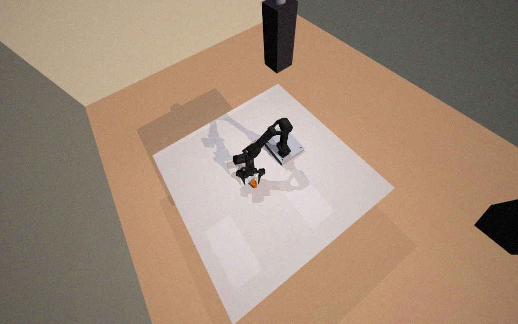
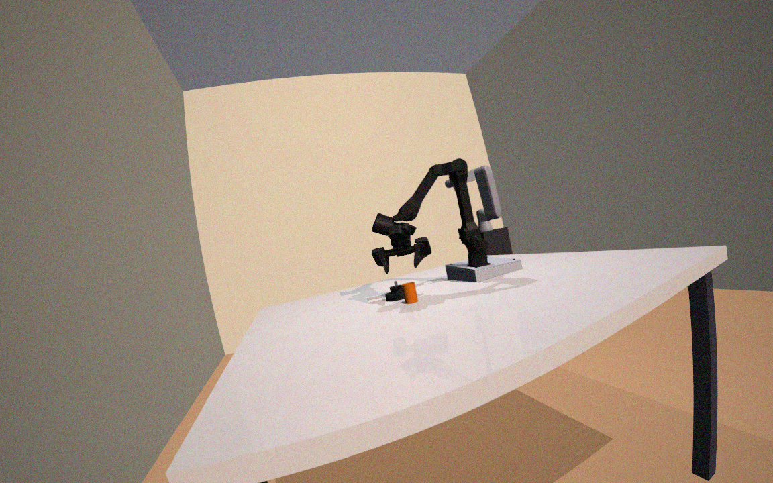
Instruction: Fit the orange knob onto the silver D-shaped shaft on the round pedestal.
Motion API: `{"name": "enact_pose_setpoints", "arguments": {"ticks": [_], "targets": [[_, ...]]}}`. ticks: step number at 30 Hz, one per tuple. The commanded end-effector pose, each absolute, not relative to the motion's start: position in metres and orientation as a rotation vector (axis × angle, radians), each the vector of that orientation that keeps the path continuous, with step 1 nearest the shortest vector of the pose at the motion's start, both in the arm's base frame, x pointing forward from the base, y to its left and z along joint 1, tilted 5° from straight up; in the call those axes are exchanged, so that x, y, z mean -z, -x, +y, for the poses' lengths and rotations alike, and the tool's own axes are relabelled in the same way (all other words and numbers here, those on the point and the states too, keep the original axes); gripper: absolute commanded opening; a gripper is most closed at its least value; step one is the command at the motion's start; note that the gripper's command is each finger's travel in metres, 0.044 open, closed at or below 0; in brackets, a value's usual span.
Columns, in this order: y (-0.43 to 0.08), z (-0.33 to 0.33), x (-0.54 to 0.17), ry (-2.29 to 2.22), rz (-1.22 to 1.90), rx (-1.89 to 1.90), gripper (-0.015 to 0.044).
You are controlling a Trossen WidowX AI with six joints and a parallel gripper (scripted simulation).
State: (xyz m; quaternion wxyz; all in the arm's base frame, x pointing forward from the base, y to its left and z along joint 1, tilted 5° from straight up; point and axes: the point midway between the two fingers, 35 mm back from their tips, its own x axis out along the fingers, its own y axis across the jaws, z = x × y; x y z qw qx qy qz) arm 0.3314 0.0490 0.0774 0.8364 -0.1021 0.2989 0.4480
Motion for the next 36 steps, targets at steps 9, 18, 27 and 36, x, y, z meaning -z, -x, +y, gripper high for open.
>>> {"name": "enact_pose_setpoints", "arguments": {"ticks": [9, 18, 27, 36], "targets": [[-0.328, 0.053, -0.1, 0.619, 1.341, -0.833, 0.044], [-0.322, 0.05, -0.108, 0.693, 1.421, -0.815, 0.044], [-0.322, 0.05, -0.108, 0.681, 1.426, -0.803, 0.044], [-0.322, 0.051, -0.108, 0.07, 1.583, -0.187, 0.044]]}}
